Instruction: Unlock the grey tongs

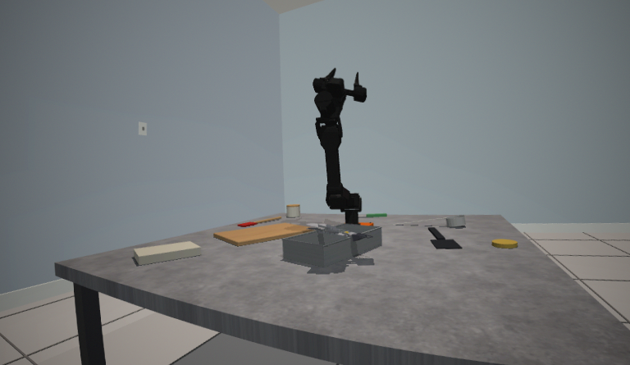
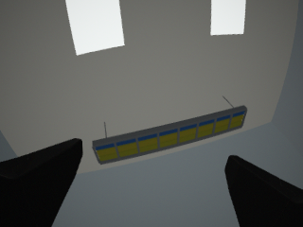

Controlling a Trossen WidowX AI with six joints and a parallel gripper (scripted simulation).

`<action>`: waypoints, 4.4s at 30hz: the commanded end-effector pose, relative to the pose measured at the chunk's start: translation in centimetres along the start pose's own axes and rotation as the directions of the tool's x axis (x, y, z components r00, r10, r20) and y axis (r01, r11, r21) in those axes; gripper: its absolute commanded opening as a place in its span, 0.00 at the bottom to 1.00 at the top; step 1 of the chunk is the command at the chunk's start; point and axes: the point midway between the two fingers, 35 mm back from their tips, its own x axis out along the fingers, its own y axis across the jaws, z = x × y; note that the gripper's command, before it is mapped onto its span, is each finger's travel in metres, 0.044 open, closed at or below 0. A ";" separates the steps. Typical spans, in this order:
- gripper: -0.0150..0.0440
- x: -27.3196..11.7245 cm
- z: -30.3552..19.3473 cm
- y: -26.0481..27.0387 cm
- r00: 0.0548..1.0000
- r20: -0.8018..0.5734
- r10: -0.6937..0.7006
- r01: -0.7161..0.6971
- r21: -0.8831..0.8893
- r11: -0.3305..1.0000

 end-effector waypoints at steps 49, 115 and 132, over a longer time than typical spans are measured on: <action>0.69 -0.3 -32.4 20.2 -0.073 -0.289 0.954 -0.641 0.747 0.177; 0.69 -43.7 -1.9 -14.1 -0.982 0.176 -0.075 -0.117 -0.865 -0.488; 0.69 -45.8 -1.4 -14.4 -0.981 0.176 -0.075 -0.118 -0.865 -0.489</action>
